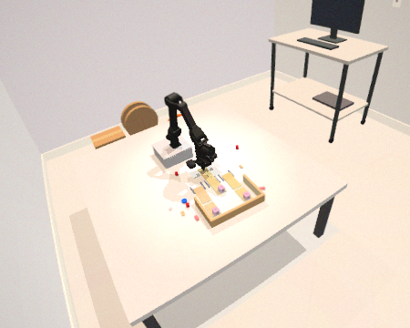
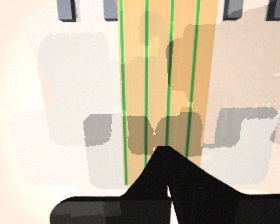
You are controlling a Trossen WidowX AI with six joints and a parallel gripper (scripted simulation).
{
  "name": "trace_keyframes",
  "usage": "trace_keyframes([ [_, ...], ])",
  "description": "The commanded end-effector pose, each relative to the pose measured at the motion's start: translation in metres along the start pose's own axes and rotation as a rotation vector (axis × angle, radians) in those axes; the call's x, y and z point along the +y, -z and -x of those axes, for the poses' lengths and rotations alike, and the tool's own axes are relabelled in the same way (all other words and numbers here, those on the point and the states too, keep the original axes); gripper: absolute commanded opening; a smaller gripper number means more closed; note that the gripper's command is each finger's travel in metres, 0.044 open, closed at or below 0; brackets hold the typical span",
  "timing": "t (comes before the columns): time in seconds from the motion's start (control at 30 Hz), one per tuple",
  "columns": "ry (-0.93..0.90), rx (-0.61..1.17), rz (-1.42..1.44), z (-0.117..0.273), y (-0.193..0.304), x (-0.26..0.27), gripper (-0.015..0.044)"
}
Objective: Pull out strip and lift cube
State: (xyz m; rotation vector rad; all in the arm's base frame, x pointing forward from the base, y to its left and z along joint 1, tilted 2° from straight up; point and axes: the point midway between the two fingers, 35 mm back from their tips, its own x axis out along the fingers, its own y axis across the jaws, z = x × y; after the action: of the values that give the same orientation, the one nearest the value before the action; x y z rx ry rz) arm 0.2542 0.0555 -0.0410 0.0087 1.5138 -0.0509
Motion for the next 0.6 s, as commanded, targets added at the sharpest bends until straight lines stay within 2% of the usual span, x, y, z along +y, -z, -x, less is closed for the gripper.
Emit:
trace_keyframes([
  [0.0, 0.004, 0.031, 0.002, -0.004, 0.016, -0.001, 0.0],
  [0.57, 0.004, 0.033, 0.002, -0.004, 0.039, -0.001, 0.0],
])
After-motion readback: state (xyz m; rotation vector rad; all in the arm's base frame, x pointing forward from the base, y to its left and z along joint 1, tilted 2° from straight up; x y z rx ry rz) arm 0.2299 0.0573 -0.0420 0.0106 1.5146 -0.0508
